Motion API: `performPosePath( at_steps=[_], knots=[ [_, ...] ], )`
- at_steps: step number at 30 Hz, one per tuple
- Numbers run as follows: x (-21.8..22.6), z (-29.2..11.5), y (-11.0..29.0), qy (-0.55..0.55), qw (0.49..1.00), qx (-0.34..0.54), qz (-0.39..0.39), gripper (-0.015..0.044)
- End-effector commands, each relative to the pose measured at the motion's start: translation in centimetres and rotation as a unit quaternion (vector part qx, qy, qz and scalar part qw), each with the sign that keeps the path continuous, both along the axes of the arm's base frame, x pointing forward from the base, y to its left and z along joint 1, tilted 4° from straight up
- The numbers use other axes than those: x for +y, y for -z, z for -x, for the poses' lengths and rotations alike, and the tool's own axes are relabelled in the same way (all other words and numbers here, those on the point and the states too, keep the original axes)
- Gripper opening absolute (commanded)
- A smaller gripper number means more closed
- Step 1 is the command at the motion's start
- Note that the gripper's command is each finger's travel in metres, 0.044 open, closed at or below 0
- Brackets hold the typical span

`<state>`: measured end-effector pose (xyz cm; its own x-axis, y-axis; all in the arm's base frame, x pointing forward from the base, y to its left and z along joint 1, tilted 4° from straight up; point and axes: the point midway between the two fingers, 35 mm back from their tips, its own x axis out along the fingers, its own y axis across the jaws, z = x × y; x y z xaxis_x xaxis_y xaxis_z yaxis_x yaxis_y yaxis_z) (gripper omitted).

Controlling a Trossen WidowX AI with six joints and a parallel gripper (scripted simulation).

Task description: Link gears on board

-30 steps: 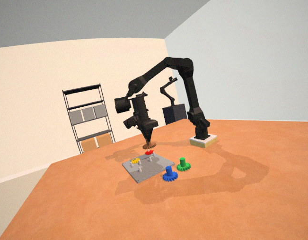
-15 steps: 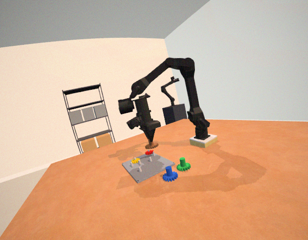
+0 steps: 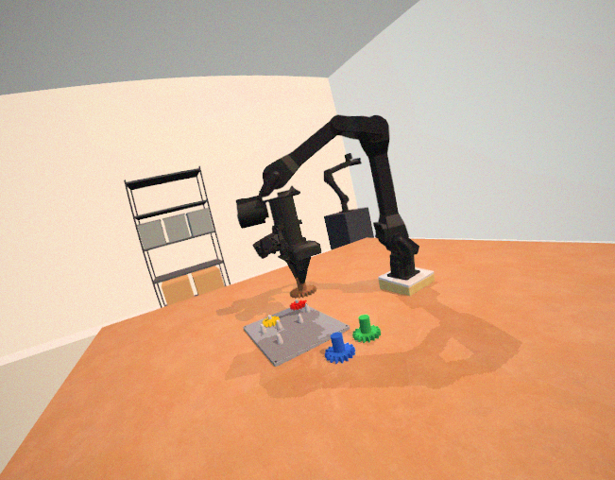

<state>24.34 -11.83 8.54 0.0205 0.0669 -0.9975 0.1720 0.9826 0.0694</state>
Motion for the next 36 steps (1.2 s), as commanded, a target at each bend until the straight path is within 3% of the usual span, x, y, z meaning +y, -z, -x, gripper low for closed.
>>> performPosePath(
  at_steps=[1,18,36],
  knots=[
    [-0.1,0.0,0.0,-0.003,1.0,0.0,0.003,0.0],
    [0.0,0.0,2.2,-0.068,0.998,-0.005,0.004,0.0],
    [0.2,0.0,4.1,0.061,0.998,0.004,0.001,0.0]
  ],
)
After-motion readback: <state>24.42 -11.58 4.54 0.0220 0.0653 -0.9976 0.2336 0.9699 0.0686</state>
